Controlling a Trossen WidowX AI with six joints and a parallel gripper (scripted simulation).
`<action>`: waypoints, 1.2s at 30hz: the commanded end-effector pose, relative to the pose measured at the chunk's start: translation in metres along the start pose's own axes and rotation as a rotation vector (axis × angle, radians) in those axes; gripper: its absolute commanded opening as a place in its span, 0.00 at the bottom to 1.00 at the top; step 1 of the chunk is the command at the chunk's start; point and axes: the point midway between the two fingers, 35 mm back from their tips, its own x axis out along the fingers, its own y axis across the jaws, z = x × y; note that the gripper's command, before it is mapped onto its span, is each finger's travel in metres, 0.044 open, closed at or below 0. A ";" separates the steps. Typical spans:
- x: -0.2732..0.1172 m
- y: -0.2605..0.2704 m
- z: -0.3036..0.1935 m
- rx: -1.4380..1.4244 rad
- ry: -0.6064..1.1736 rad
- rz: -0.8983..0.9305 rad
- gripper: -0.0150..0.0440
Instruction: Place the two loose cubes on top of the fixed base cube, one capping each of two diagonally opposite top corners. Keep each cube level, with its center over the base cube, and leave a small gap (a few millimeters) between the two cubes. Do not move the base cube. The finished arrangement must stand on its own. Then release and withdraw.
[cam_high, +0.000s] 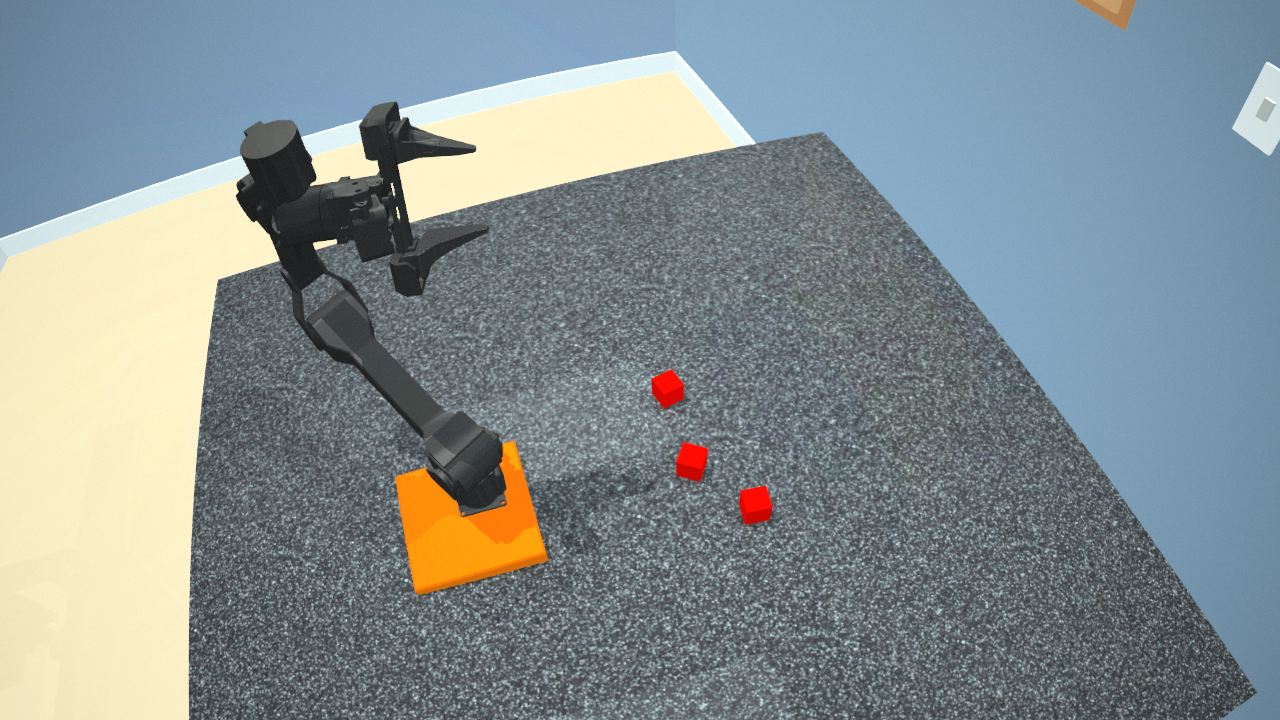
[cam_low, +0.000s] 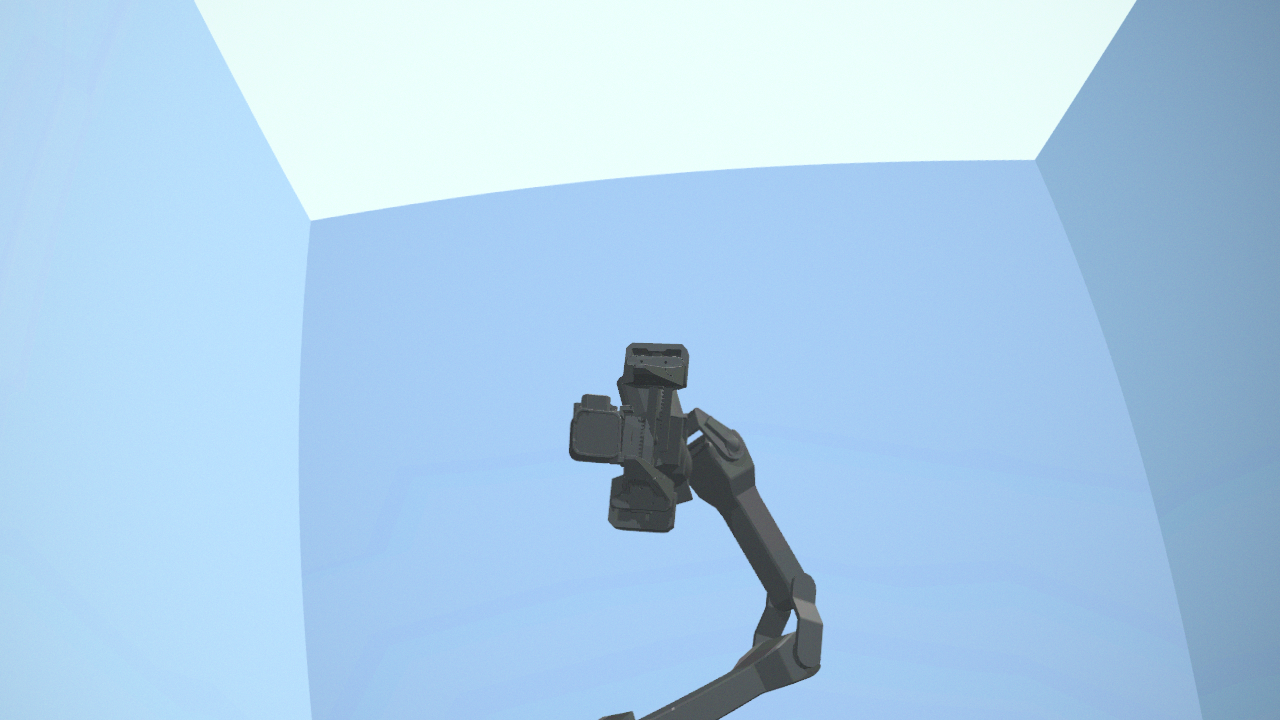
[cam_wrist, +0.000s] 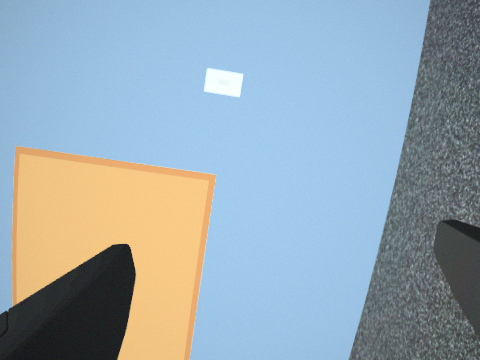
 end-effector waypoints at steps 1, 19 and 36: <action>0.001 0.000 0.001 -0.005 0.000 -0.003 0.89; 0.087 -0.033 0.099 -0.614 0.212 -0.300 0.70; 0.191 -0.113 0.133 -1.301 0.743 -0.433 0.70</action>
